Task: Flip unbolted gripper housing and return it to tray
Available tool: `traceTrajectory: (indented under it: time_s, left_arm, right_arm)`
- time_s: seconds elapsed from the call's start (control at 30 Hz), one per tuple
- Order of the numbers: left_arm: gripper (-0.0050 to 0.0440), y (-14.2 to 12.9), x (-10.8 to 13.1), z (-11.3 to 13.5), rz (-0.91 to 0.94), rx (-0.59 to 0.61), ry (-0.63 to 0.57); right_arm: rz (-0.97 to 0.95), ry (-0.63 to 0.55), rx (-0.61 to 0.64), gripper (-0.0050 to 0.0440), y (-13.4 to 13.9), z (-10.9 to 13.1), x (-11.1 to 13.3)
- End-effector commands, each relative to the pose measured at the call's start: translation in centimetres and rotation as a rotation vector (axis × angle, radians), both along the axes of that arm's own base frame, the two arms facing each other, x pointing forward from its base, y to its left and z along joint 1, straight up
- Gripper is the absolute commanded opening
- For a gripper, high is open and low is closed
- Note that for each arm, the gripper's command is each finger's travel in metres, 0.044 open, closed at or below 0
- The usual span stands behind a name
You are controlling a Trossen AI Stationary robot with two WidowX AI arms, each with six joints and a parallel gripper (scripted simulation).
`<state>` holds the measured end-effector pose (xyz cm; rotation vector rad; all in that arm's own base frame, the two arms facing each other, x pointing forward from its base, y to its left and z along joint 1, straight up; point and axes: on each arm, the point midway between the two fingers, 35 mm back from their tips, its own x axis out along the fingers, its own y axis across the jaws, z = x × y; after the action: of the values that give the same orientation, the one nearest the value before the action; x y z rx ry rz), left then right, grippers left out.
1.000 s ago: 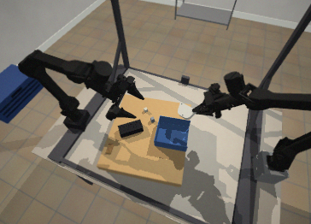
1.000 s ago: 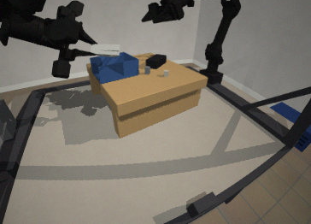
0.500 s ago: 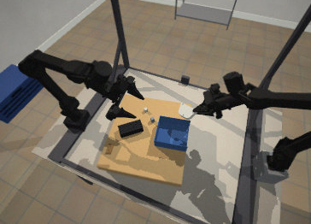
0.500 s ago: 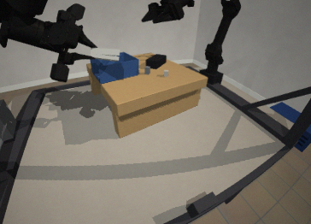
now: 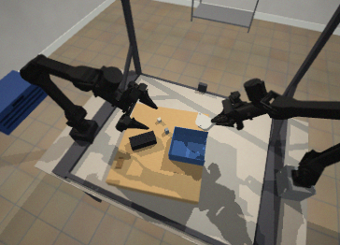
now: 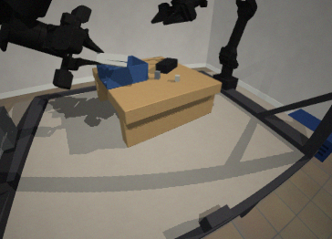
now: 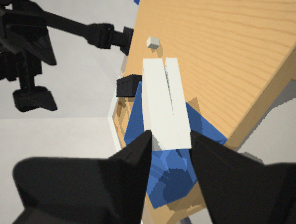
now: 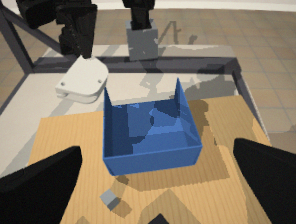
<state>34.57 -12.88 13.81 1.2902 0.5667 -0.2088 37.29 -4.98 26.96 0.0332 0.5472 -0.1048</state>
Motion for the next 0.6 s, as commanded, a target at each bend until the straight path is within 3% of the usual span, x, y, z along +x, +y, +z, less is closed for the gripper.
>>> traceTrajectory:
  time_s: [0.0, 0.57]
  left_arm:
    - [0.0118, -0.34, 0.20, 0.84, -0.010, -0.012, -0.015]
    - [0.0118, -1.02, -0.05, 0.49, -0.040, 0.008, 0.007]
  right_arm:
    - [-0.002, -0.025, -0.007, 0.0436, -0.05, 1.06, -0.13]
    - [-0.002, -0.025, -0.007, 0.0436, -0.05, 1.06, -0.13]
